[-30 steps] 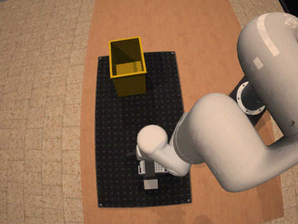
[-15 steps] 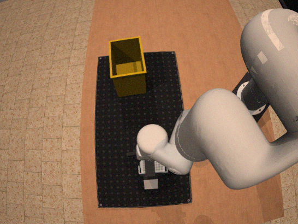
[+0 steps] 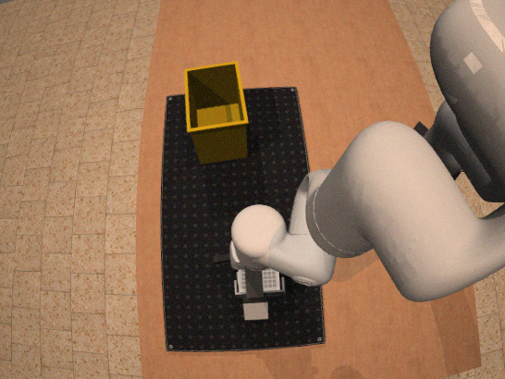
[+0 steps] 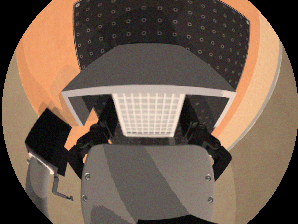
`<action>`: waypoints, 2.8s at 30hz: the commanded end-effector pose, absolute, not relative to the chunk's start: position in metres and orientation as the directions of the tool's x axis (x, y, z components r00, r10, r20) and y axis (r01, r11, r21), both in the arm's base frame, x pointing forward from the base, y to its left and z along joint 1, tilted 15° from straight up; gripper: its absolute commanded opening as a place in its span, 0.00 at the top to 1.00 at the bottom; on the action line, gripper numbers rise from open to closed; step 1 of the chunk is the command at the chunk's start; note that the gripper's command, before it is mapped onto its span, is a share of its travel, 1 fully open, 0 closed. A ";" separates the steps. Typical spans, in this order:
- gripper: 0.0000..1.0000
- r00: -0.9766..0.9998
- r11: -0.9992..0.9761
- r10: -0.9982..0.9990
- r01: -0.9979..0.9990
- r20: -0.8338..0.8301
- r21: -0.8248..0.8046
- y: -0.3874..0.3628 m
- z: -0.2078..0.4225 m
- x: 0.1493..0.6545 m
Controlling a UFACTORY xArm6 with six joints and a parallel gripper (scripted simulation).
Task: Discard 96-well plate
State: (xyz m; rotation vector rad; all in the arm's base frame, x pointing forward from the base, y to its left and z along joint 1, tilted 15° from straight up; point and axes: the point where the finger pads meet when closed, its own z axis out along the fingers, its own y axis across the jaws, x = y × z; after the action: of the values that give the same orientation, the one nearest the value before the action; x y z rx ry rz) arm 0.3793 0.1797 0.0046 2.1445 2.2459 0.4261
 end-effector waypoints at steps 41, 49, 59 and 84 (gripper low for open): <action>1.00 -0.063 0.027 0.982 0.979 0.178 0.200 0.168 0.071 0.368; 1.00 -0.063 0.027 0.982 0.979 0.178 0.200 0.166 0.080 0.366; 1.00 -0.063 0.027 0.982 0.979 0.178 0.200 0.163 0.096 0.363; 1.00 -0.063 0.027 0.982 0.979 0.178 0.200 0.156 0.130 0.356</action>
State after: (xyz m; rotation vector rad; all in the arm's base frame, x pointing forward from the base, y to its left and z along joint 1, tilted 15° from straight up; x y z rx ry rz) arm 0.3561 0.1568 0.1244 2.1451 2.2454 0.4176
